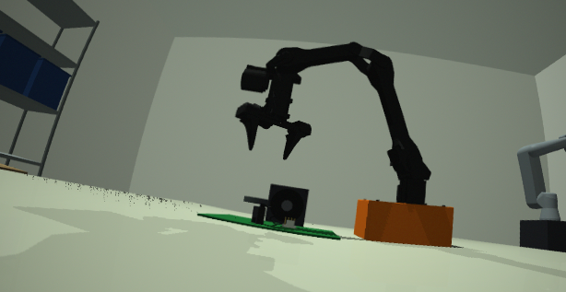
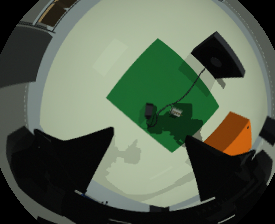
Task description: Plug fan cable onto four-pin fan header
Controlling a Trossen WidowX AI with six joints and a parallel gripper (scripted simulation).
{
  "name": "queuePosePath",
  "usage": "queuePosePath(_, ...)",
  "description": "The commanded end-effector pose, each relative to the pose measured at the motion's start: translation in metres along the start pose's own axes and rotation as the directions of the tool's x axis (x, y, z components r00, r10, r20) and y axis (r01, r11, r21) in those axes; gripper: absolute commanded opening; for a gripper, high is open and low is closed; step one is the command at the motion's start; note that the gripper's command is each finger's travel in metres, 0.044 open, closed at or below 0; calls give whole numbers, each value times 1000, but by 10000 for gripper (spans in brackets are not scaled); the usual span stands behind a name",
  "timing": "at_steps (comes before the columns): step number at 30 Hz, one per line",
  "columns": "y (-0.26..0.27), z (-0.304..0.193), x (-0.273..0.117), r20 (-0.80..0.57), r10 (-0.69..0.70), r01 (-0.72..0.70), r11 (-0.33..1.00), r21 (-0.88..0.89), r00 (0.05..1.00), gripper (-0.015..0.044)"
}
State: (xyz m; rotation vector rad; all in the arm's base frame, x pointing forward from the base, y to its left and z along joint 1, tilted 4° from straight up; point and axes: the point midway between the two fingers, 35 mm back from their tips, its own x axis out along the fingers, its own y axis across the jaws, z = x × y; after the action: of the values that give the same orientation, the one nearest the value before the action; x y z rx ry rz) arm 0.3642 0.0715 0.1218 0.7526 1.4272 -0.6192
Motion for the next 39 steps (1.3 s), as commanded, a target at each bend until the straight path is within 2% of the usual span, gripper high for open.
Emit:
queuePosePath(1, 1, 4, 2, -23, -12, 12, 1000, 26, 1000, 440)
queuePosePath(5, 3, 4, 19, -23, -11, 12, 1000, 26, 1000, 440)
queuePosePath(11, 0, 1, 99, -23, -12, 12, 1000, 26, 1000, 440)
queuePosePath(39, 0, 1, 133, -24, -12, 12, 1000, 26, 1000, 440)
